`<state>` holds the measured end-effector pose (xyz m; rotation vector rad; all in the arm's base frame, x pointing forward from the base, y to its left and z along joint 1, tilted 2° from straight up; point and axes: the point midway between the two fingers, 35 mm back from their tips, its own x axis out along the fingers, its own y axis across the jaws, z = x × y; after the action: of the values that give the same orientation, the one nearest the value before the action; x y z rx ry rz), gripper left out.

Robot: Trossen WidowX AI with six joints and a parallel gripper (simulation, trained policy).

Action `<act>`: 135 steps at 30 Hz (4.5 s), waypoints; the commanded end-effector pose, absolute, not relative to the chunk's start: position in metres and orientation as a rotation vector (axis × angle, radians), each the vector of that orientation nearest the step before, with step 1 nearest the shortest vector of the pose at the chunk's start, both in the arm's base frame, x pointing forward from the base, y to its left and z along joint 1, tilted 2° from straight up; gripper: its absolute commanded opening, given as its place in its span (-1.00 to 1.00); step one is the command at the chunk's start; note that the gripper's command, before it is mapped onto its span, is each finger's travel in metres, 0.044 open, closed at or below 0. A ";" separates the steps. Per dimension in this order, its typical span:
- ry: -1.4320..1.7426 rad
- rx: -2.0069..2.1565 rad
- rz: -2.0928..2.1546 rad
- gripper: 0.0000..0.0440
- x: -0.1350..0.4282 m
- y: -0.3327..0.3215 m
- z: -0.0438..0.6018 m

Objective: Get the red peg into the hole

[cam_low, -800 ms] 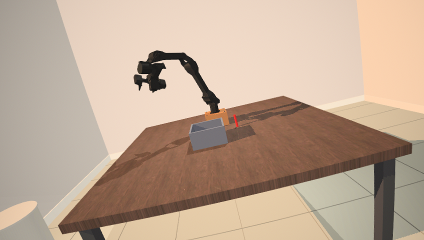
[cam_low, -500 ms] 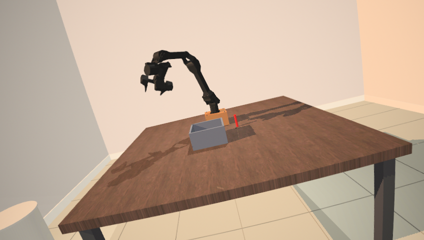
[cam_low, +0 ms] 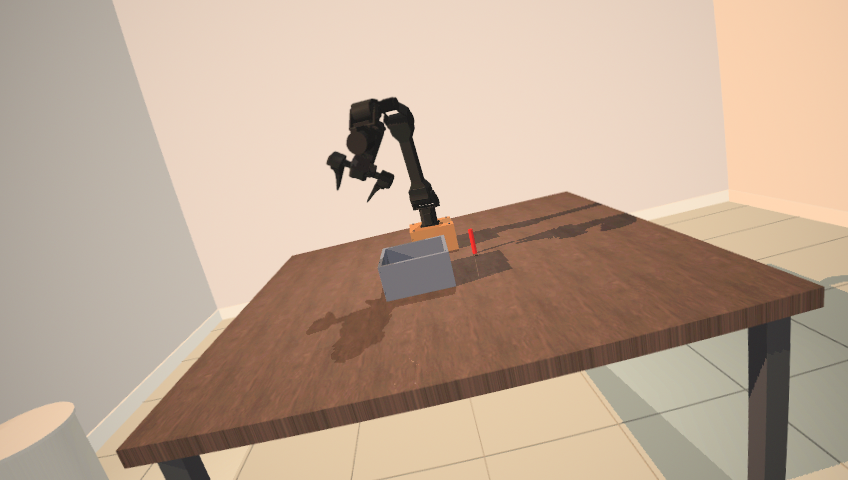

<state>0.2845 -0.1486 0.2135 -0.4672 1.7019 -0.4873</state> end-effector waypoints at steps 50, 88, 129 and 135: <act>1.569 0.235 -0.805 1.00 0.143 0.122 0.050; 1.562 0.258 -0.748 -1.00 0.147 0.131 -0.046; 1.269 0.467 -0.884 -1.00 0.265 0.085 0.080; 1.242 0.505 -0.915 -1.00 0.285 0.060 0.082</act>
<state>0.2741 0.0709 0.0803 0.4891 1.2594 -0.9050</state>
